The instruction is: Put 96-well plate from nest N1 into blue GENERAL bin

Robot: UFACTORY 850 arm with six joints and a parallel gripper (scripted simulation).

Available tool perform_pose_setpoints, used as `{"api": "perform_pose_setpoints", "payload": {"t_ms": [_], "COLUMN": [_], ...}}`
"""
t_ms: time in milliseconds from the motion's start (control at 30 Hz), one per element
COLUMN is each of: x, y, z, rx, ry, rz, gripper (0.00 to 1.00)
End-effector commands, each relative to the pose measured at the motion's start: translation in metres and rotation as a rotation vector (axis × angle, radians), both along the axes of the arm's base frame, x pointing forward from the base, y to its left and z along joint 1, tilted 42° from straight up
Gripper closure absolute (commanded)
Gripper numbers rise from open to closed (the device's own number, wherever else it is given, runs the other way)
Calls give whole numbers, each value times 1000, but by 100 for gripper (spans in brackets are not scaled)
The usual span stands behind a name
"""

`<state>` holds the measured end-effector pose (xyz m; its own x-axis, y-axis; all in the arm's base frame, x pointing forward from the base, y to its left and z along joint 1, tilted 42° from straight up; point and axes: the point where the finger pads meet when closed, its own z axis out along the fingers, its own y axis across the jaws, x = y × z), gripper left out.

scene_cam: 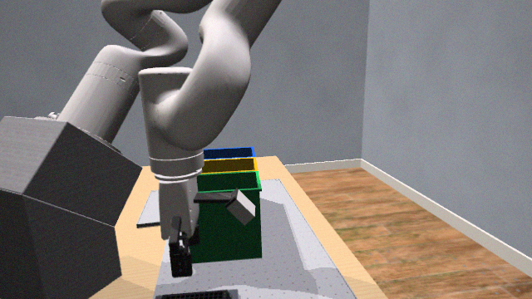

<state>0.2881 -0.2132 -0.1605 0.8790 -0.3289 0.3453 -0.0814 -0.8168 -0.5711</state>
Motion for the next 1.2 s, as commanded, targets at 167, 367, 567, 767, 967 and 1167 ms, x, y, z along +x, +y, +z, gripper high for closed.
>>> {"api": "perform_pose_setpoints", "payload": {"t_ms": [167,367,567,767,967,1167], "x": [7,10,15,20,23,28], "y": [6,9,14,19,22,27], "z": [-11,-16,-23,-31,-36,-43], "rx": [-1,-1,-1,-1,-1,-1], "ry": [0,0,0,0,-1,0], "rz": [-1,-1,-1,-1,-1,-1], "gripper": [0,0,0,0,0,0]}}
